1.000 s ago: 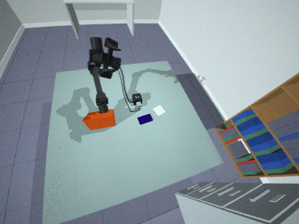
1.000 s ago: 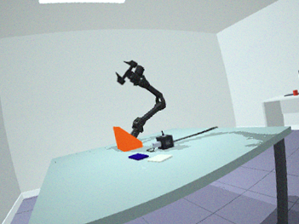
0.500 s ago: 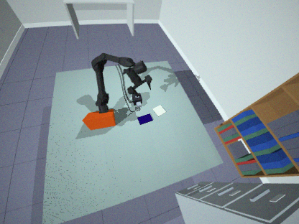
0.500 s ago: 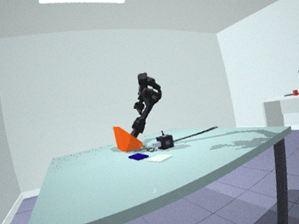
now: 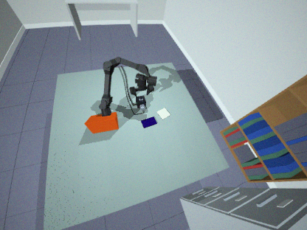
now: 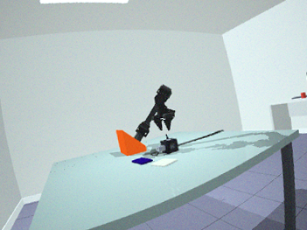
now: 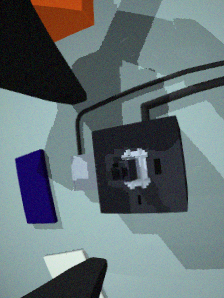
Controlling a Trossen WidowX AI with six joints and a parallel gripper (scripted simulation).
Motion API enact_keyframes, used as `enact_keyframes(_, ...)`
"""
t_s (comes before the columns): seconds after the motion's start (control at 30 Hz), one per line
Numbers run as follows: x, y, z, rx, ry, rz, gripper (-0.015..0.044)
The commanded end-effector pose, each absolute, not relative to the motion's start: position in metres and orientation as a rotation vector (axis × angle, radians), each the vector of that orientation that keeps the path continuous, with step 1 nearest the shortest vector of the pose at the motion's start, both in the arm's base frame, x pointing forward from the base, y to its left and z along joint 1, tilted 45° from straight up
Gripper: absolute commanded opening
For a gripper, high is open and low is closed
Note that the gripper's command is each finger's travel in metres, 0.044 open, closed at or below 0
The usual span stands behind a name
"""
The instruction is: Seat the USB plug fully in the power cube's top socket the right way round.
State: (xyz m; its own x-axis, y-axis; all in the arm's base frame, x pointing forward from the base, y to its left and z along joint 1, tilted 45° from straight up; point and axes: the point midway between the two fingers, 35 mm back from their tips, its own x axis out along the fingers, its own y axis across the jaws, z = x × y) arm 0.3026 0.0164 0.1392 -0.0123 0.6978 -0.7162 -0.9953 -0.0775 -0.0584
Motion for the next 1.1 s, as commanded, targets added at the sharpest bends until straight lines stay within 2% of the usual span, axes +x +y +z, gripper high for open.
enact_keyframes(0.0, 0.303, 0.019, 0.139, -0.684, 0.559, 1.531, 0.044)
enact_keyframes(0.97, 0.302, 0.039, 0.119, -0.684, 0.557, 1.531, 0.044)
enact_keyframes(1.07, 0.302, 0.037, 0.119, -0.688, 0.561, 1.537, 0.0361)
